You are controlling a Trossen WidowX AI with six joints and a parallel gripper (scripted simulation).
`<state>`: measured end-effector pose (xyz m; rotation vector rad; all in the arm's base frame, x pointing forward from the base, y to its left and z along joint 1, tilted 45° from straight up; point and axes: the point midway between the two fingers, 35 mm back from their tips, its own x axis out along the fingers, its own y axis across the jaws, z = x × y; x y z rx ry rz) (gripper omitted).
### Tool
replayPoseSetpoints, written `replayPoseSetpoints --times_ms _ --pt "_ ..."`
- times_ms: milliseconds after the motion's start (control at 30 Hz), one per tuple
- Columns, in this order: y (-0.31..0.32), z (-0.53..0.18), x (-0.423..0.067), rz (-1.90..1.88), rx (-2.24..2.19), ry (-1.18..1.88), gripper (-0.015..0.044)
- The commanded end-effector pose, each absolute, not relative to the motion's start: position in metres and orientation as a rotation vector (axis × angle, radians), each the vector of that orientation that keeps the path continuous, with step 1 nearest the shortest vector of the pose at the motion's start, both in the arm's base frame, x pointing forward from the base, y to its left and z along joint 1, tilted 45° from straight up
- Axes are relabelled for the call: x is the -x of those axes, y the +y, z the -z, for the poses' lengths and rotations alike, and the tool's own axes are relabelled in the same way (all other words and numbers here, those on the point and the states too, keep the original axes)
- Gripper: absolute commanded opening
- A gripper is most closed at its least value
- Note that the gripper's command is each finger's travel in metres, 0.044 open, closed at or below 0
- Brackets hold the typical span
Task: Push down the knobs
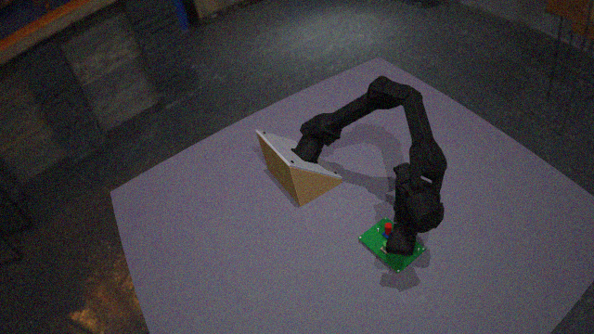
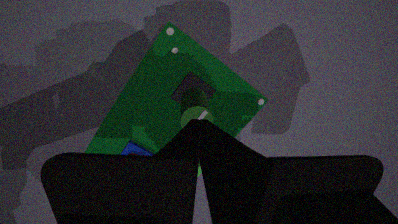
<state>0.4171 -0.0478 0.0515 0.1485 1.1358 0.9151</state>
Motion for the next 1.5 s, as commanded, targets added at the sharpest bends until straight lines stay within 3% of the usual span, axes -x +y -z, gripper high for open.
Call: replayPoseSetpoints --times_ms 0,1467 --pt "-0.0465 -0.0515 -0.4177 -0.914 -0.155 1.132 0.0" --pt "-0.0422 -0.0471 -0.4184 -0.914 -0.155 1.132 0.0"
